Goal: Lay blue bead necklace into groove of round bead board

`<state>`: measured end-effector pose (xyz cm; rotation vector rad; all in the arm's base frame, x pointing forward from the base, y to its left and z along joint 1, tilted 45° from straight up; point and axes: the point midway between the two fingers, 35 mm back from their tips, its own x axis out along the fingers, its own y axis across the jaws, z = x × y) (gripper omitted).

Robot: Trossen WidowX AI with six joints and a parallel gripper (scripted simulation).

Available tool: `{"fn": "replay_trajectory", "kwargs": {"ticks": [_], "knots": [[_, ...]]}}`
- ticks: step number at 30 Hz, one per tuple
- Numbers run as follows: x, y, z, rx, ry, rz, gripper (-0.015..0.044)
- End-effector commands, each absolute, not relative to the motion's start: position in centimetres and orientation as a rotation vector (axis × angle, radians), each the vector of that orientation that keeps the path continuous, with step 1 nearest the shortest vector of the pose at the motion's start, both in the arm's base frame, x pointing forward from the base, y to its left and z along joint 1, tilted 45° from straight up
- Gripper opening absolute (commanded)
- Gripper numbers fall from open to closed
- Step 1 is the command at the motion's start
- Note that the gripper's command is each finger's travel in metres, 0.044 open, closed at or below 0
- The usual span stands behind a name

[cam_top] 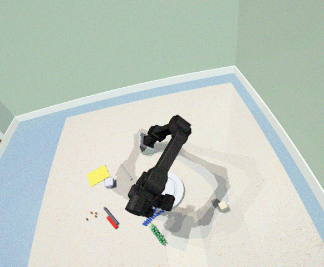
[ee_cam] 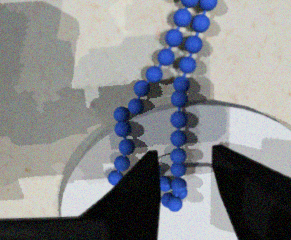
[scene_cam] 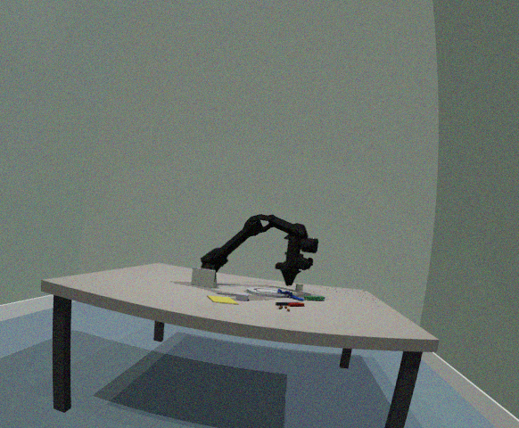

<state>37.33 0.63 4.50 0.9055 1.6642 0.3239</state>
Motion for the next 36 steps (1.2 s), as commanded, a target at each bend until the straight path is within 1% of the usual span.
{"fn": "replay_trajectory", "kwargs": {"ticks": [1,36], "knots": [[37.7,0.4,4.4,0.973,1.694,0.236,0.012],[37.5,3.2,1.6,0.974,1.693,0.238,0.012]]}}
